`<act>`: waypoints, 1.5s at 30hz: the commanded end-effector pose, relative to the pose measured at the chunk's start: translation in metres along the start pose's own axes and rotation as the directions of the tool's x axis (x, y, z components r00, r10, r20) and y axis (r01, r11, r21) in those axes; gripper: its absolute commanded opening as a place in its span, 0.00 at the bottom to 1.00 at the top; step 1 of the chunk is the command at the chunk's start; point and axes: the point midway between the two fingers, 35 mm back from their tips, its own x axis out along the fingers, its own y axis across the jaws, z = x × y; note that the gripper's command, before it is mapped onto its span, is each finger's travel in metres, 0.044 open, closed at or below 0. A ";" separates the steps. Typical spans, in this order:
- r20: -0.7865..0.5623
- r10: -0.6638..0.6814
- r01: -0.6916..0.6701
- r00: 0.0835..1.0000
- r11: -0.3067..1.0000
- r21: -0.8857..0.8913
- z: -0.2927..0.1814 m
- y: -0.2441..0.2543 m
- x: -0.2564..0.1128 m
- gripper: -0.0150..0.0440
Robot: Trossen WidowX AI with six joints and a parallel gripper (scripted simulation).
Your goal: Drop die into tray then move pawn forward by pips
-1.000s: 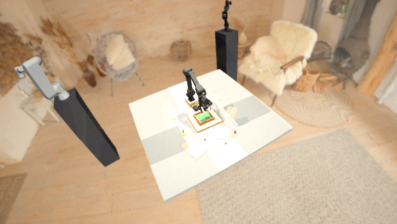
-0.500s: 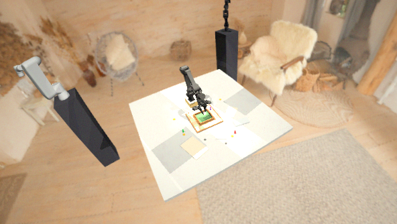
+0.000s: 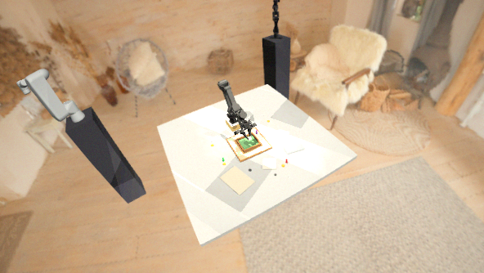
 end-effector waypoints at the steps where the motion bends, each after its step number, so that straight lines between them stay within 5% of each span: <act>1: 0.033 -0.003 0.003 0.999 1.000 0.001 0.009 -0.001 -0.013 0.25; 7: 0.031 -0.003 0.003 1.000 1.000 0.000 0.017 -0.003 -0.050 0.25; 39: 0.026 -0.006 0.006 1.000 1.000 0.004 0.014 -0.004 -0.050 0.25; 45: 0.026 -0.006 0.006 1.000 1.000 0.004 0.014 -0.004 -0.050 0.52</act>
